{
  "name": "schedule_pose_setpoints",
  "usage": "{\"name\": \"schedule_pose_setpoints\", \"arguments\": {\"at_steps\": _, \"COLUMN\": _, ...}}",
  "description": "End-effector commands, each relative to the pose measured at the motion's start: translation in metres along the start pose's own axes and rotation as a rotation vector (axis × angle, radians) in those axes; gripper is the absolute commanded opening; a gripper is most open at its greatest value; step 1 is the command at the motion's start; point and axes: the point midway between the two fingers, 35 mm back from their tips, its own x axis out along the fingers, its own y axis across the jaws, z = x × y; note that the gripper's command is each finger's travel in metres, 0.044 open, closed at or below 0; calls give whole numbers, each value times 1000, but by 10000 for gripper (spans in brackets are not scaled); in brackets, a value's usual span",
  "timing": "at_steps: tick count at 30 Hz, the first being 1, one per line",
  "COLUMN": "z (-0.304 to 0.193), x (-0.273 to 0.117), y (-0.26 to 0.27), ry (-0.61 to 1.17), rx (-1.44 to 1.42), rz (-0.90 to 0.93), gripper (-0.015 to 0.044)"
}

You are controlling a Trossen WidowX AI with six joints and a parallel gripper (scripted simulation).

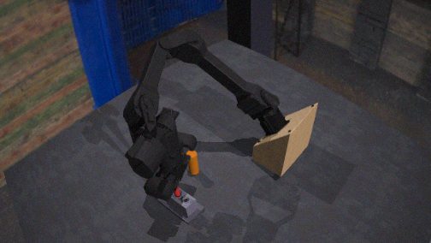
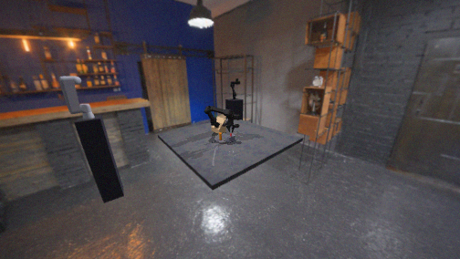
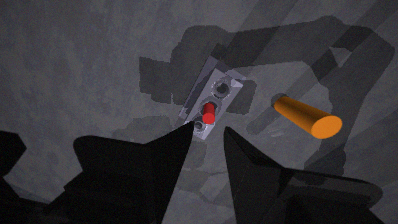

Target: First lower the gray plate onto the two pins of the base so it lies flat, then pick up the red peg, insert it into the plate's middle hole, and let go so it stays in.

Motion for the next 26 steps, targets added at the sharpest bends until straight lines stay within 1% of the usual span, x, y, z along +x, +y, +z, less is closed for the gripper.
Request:
{"name": "schedule_pose_setpoints", "arguments": {"at_steps": 1, "z": 0, "x": -3, "y": 0, "ry": -4, "rx": 4, "rz": 3, "gripper": 150}}
{"name": "schedule_pose_setpoints", "arguments": {"at_steps": 26, "z": -2, "x": -17, "y": -4, "ry": -3, "rx": 4, "rz": 3, "gripper": 150}}
